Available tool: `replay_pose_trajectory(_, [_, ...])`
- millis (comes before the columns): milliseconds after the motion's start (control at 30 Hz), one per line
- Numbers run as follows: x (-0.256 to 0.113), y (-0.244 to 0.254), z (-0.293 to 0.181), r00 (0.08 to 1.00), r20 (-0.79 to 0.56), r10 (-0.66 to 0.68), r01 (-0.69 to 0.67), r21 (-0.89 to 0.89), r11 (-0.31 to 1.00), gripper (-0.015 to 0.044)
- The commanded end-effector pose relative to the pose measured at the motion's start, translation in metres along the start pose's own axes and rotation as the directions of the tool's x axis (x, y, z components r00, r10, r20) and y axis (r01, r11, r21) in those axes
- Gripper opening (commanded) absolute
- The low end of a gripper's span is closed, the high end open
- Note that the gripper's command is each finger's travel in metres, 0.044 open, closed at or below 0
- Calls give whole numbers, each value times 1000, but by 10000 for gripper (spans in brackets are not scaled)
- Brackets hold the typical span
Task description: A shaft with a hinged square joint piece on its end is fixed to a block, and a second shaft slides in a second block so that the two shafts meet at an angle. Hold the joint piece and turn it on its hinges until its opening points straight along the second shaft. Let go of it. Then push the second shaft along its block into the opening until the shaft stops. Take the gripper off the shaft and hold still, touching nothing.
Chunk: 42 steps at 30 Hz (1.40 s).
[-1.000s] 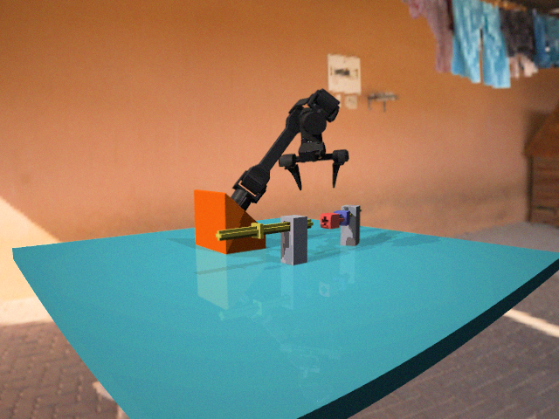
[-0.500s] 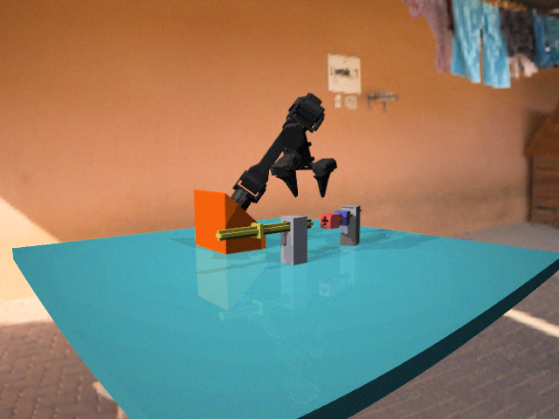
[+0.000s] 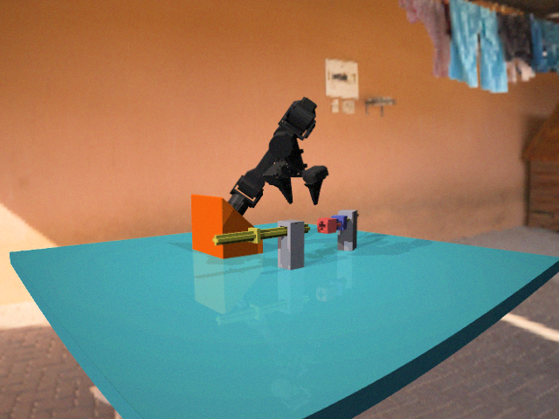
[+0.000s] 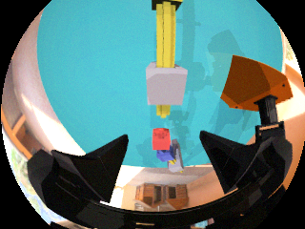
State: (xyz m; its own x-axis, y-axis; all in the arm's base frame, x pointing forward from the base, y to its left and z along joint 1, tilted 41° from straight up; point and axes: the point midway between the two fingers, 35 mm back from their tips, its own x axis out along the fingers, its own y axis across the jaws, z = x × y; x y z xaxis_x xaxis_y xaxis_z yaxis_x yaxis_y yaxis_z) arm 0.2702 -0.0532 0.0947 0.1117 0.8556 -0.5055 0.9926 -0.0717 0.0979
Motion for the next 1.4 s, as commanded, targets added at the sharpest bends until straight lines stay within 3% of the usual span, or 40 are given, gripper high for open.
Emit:
replay_pose_trajectory(0, [-5,2,15,1000,23,1,1,-94,996,440])
replay_pose_trajectory(333, [-22,6,59,995,98,7,33,-405,914,440])
replay_pose_trajectory(633, [-37,6,101,985,169,17,99,-650,754,440])
replay_pose_trajectory(1000, [-56,2,151,968,252,9,218,-854,473,440])
replay_pose_trajectory(1367, [-74,-9,200,944,328,-19,328,-936,126,440])
